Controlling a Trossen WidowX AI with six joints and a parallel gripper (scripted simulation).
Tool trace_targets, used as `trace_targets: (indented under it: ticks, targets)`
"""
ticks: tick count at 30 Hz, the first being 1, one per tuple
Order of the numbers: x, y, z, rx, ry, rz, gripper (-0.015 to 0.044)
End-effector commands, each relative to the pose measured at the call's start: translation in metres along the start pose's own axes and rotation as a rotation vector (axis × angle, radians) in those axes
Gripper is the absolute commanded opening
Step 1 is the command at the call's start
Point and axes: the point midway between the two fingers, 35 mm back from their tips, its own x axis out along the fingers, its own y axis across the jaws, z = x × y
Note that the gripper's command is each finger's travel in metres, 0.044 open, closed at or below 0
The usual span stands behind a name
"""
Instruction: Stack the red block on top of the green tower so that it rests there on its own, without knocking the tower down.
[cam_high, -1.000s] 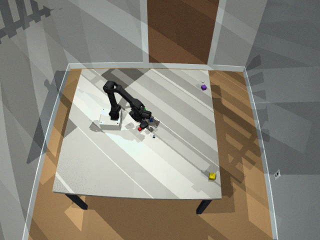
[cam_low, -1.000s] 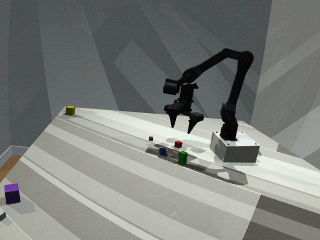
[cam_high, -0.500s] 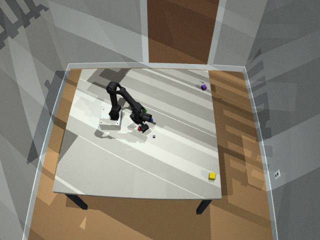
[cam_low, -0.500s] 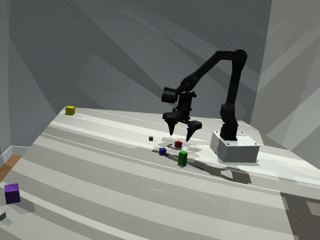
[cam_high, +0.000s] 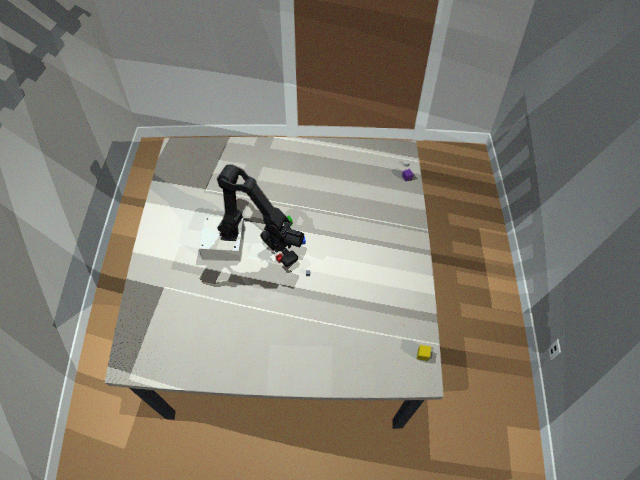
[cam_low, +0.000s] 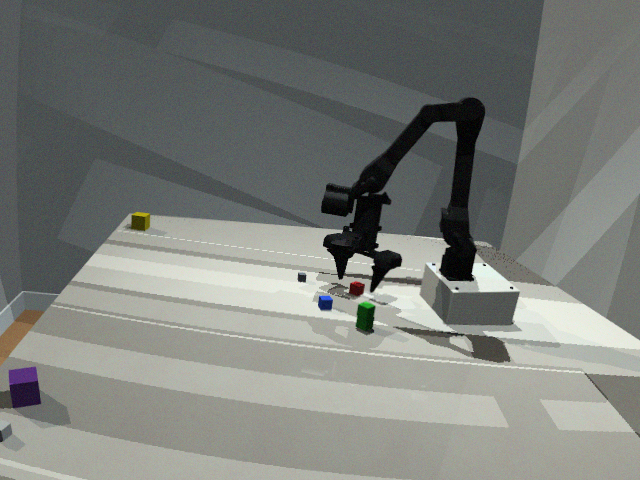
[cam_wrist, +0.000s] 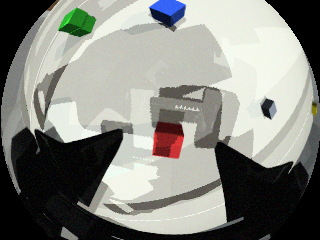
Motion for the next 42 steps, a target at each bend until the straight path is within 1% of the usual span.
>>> trace_targets:
  ticks: [1,22,36,42]
  targets:
    - [0.0092,0.0022,-0.0025,0.005,0.011,0.007,0.044]
    - [0.011,0.0024,-0.0026,0.005,0.011,0.007,0.044]
    - [0.011,0.0024,-0.0026,0.005,0.011,0.007,0.0072]
    - [0.011,0.0024,-0.0026,0.005,0.011,0.007,0.0032]
